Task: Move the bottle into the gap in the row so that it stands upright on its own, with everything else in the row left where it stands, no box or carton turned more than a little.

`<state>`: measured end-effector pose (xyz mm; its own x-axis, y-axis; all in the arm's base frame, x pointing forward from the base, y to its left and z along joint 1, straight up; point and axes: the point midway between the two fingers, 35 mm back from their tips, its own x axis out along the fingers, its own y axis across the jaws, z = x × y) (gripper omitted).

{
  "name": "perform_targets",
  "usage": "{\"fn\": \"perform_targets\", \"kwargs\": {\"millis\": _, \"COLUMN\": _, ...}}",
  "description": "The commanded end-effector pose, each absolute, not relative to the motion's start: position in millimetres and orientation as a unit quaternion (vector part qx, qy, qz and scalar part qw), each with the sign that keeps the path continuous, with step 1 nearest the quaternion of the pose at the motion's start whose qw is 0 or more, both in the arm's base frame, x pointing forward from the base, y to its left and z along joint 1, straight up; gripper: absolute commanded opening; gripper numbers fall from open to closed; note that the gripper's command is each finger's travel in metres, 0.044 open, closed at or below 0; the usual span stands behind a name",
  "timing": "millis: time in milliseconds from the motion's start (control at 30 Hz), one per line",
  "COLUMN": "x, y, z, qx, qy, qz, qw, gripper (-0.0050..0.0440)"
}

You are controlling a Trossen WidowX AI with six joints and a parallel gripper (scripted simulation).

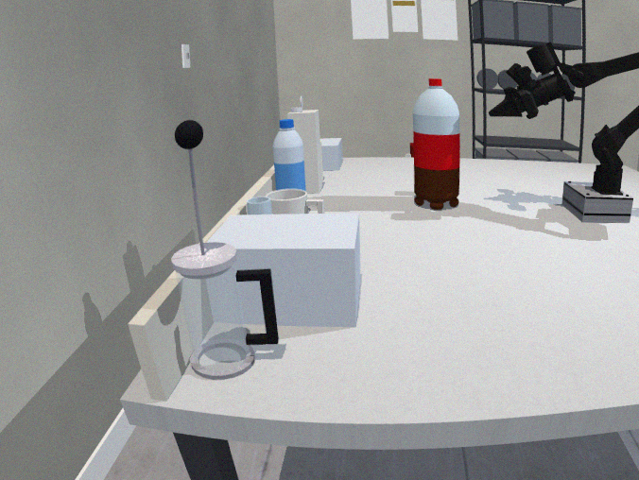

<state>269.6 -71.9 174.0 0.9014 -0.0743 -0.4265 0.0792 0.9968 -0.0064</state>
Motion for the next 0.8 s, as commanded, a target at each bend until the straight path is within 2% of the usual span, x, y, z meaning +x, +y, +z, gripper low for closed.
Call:
{"fn": "perform_targets", "kwargs": {"millis": 0, "x": 269, "y": -72, "z": 173, "qx": 0.003, "qy": 0.211, "qz": -0.039, "qw": 0.977, "gripper": -0.0050}}
{"fn": "perform_targets", "kwargs": {"millis": 767, "x": 262, "y": -69, "z": 140, "qx": 0.003, "qy": 0.211, "qz": -0.039, "qw": 0.977, "gripper": -0.0050}}
